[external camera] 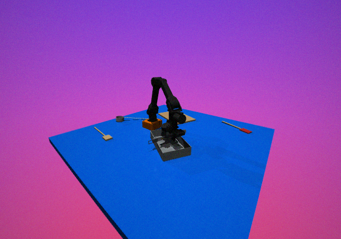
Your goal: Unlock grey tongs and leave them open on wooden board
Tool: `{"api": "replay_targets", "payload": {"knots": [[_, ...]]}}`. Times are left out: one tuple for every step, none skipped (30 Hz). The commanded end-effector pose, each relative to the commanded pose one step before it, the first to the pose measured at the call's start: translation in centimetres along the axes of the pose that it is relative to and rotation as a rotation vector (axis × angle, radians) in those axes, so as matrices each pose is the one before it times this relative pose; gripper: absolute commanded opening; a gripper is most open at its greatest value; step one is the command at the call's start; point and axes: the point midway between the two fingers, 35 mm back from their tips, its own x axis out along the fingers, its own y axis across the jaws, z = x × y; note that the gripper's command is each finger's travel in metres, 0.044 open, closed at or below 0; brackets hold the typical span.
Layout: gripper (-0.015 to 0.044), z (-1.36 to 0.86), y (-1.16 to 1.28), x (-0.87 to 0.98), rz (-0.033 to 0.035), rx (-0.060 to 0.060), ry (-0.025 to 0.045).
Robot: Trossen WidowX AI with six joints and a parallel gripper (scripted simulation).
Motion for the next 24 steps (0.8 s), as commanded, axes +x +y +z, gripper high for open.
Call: {"api": "replay_targets", "payload": {"knots": [[-0.015, 0.004, 0.147, -0.781, -0.00035, 0.0, -0.00006], [-0.015, 0.003, 0.105, -0.696, -0.00046, 0.0, -0.00004], [-0.015, 0.002, 0.11, -0.912, -0.00062, 0.0, -0.00005], [-0.015, 0.001, 0.096, -1.179, -0.00084, 0.0, -0.00007], [-0.015, -0.001, 0.048, -1.502, -0.00113, 0.0, -0.00008], [-0.015, -0.003, -0.03, -1.432, -0.00114, 0.0, -0.00008], [-0.015, -0.005, -0.098, -1.374, -0.00116, 0.0, -0.00007], [-0.015, -0.005, -0.127, -1.104, -0.00098, 0.0, -0.00006], [-0.015, -0.004, -0.103, -0.697, -0.00064, 0.0, -0.00004], [-0.015, -0.001, -0.039, -0.238, -0.00022, 0.0, -0.00001], [-0.015, 0.0, 0.0, 0.0, 0.0, 0.0, 0.0], [-0.015, 0.0, 0.0, 0.0, 0.0, 0.0, 0.0], [-0.015, 0.0, 0.0, 0.0, 0.0, 0.0, 0.0], [-0.015, 0.0, 0.0, 0.0, 0.0, 0.0, 0.0], [-0.015, 0.0, 0.0, 0.0, 0.0, 0.0, 0.0], [-0.015, 0.0, 0.0, 0.0, 0.0, 0.0, 0.0], [-0.015, 0.0, 0.0, 0.0, 0.0, 0.0, 0.0], [-0.015, 0.0, 0.0, 0.0, 0.0, 0.0, 0.0], [-0.015, 0.0, 0.0, 0.0, 0.0, 0.0, 0.0], [-0.015, 0.0, 0.0, 0.0, 0.0, 0.0, 0.0], [-0.015, -0.051, -0.085, 0.279, -0.00451, -0.011, 0.00133], [-0.015, -0.092, 0.005, -0.002, 0.00005, -0.0142, 0.00009], [-0.015, -0.139, 0.009, -0.002, 0.00011, -0.0214, 0.00012], [-0.015, -0.187, 0.019, -0.004, 0.00043, -0.0284, 0.00017]]}}
